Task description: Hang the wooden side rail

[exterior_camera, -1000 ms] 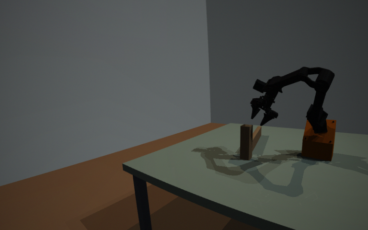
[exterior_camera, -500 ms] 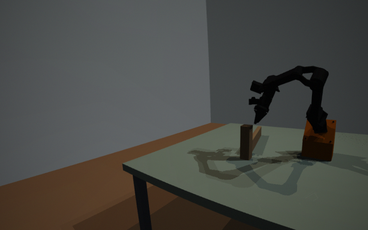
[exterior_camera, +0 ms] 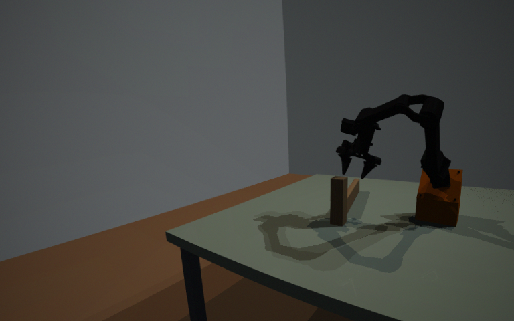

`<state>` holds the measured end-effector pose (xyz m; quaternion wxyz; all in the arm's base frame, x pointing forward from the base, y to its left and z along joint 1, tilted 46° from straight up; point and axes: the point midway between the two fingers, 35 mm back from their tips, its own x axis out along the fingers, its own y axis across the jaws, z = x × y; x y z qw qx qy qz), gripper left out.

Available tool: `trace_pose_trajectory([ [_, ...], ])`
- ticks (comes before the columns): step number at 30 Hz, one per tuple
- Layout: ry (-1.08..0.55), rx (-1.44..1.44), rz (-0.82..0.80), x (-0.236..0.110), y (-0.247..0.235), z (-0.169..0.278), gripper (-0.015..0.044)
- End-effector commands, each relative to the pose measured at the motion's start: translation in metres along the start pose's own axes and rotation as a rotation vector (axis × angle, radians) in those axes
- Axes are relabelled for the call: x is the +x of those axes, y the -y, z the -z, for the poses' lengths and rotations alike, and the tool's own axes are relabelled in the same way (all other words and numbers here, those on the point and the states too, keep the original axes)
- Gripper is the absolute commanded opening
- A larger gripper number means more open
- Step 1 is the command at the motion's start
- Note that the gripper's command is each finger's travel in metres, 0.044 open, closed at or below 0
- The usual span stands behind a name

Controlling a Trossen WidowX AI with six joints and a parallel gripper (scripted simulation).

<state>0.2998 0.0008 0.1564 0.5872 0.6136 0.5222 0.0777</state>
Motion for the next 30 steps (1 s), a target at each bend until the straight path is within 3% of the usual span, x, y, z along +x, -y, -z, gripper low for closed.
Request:
trace_pose_trajectory([
  [1, -0.081, 0.974, 0.102, 0.0056, -0.0087, 0.0079, 0.044],
  [13, -0.094, 1.594, 0.207, 0.0094, -0.0139, 0.0161, 0.044],
  [30, -0.094, 1.61, 0.209, 0.0094, -0.014, 0.0163, 0.044],
])
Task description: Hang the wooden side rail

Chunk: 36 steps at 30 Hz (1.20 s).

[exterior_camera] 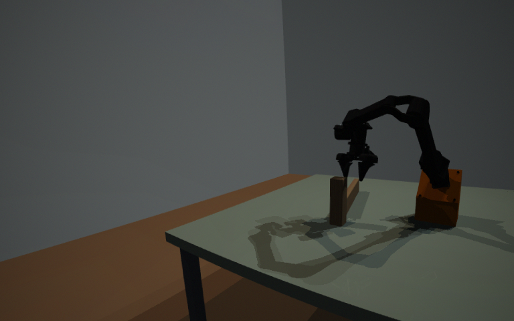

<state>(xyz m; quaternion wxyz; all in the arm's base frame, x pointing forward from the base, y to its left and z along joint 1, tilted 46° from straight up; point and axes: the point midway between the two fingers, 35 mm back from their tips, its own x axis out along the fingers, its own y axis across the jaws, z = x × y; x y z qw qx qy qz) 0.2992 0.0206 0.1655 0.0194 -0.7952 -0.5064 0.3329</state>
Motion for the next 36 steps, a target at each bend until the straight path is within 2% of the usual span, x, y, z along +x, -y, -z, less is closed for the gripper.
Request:
trace_pose_trajectory([
  [1, -0.002, 0.077, 0.009, 0.0, 0.0, 0.002, 0.044],
  [23, 0.001, 0.066, 0.008, 0.0, -0.001, 0.002, 0.044],
  [36, 0.239, -0.749, 0.005, 0.011, -0.089, -0.027, 0.044],
])
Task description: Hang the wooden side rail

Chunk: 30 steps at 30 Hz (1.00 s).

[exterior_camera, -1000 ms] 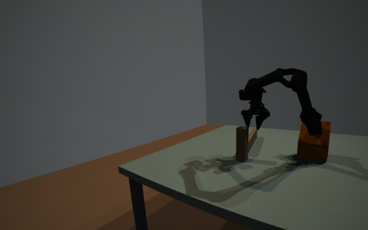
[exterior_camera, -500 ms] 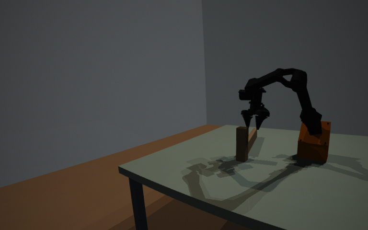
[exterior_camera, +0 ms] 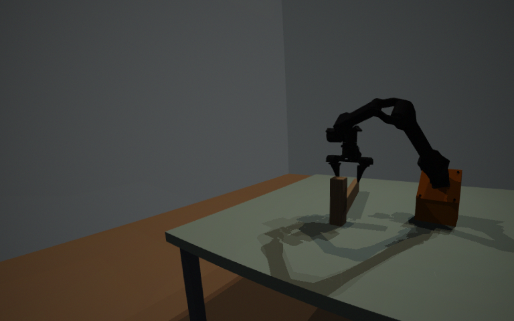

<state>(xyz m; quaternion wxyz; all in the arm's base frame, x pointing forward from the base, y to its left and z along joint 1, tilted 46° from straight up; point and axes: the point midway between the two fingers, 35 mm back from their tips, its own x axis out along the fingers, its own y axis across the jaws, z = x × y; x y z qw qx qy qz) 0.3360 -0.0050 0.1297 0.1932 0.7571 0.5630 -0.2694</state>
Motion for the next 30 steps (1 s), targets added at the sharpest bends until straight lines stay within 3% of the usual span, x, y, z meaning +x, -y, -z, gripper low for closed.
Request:
trace_pose_trajectory([
  [1, 0.094, -0.32, 0.015, 0.007, -0.027, -0.026, 0.044],
  [12, 0.094, -0.32, 0.015, 0.007, -0.027, -0.026, 0.044],
  [17, 0.092, -0.321, 0.014, 0.04, -0.027, -0.029, 0.044],
  [30, 0.091, -0.32, 0.014, 0.058, -0.027, -0.03, 0.044],
])
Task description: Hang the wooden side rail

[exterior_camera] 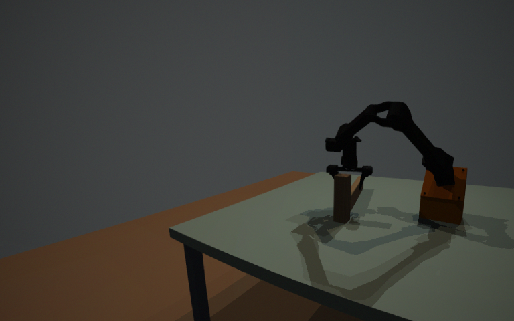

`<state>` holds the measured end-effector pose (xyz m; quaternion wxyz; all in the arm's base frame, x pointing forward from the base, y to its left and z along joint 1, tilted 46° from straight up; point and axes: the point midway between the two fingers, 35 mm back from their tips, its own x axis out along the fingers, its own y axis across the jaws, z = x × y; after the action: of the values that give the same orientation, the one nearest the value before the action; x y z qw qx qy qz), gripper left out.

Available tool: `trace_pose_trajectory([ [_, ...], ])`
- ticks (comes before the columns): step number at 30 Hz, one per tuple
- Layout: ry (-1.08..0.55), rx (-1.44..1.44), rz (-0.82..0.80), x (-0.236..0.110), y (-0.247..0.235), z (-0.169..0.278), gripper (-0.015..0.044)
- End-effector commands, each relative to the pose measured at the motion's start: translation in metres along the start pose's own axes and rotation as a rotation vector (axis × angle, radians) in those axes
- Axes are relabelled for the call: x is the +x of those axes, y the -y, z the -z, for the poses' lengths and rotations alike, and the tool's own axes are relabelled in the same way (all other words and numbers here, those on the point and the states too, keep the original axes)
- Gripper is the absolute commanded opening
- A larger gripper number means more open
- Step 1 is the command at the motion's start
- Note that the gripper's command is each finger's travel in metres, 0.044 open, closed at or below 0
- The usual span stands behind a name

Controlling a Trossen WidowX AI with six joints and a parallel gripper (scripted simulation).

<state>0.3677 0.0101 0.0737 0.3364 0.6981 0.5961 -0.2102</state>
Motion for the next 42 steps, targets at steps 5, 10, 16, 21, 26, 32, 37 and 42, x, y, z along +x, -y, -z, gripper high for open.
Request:
trace_pose_trajectory([
  [5, 0.001, 0.006, -0.002, 0.012, 0.0, -0.001, 0.044],
  [10, 0.001, 0.005, -0.002, 0.02, -0.001, -0.002, 0.044],
  [16, 0.001, 0.005, -0.002, 0.03, -0.001, -0.002, 0.044],
  [21, 0.001, 0.005, -0.002, 0.038, -0.001, -0.002, 0.044],
  [26, 0.001, 0.005, -0.002, 0.046, -0.001, -0.002, 0.044],
  [32, 0.0, 0.006, -0.002, 0.056, -0.001, -0.001, 0.044],
  [37, -0.002, 0.006, -0.002, 0.063, 0.0, -0.001, 0.044],
  [42, -0.003, 0.006, -0.003, 0.07, 0.0, 0.0, 0.044],
])
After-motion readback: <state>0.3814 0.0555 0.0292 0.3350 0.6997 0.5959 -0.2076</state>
